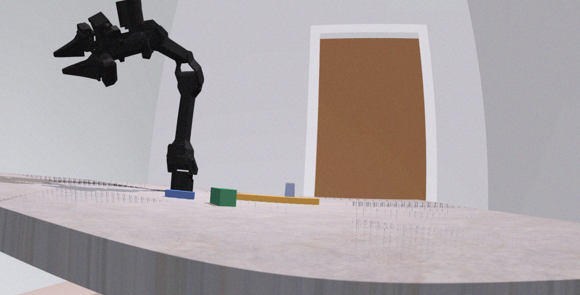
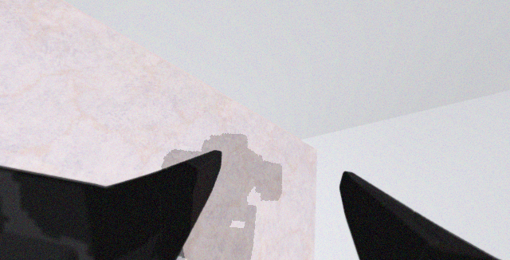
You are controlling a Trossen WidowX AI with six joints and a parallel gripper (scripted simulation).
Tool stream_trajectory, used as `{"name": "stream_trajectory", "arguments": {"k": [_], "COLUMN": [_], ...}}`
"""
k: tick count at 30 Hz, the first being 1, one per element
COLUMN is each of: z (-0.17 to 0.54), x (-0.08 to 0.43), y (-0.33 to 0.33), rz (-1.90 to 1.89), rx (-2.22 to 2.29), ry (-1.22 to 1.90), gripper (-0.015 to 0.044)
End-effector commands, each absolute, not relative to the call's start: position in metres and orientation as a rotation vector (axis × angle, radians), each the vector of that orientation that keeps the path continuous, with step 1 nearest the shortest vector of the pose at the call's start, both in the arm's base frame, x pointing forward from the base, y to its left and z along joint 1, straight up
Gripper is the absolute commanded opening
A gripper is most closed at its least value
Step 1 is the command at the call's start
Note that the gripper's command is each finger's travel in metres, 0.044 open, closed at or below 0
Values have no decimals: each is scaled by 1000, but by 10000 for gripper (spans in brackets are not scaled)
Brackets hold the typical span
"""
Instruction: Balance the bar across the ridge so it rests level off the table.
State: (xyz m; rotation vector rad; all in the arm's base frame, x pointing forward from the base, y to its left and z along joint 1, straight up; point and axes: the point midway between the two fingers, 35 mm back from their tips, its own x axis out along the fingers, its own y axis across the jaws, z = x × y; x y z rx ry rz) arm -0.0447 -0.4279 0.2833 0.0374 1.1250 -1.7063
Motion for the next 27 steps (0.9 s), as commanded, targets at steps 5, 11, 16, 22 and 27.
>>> {"name": "stream_trajectory", "arguments": {"k": [5, 11, 16, 22, 27], "z": [262, 250, 241, 230, 221], "x": [11, 52, 83, 122, 154], "y": [-428, -423, -416, -404, -390], "rz": [-1550, -1440, -1361, -1248, -1146], "rx": [62, 51, 34, 24, 20], "ry": [1092, 1102, 1112, 1124, 1137], "gripper": [315, 315, 315, 315, 315]}}
